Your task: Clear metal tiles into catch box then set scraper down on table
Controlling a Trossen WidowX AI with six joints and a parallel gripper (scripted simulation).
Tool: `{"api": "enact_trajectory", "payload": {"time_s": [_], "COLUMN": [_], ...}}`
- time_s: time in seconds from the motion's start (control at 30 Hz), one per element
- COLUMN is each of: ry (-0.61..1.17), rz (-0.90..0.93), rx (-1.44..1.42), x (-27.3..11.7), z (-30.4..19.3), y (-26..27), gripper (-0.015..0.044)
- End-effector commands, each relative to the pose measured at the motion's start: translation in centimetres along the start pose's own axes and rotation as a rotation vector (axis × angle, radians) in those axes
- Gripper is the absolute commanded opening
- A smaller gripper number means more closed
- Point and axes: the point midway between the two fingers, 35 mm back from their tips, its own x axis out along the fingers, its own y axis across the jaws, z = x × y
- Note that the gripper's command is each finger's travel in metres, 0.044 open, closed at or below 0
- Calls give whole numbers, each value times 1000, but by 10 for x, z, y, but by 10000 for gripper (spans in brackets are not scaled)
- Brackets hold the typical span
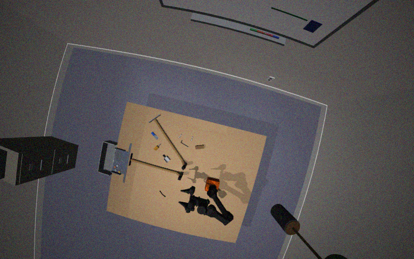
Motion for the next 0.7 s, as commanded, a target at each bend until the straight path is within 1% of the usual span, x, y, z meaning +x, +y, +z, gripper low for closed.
{"api": "enact_trajectory", "payload": {"time_s": [0.0, 0.4, 0.67], "ry": [-4, -2, 70], "rz": [-3, -3, 7], "rx": [1, 1, 18], "x": [0, 0, 18], "z": [1, 1, -21], "y": [0, 0, -4], "gripper": [440, 440, 440]}}
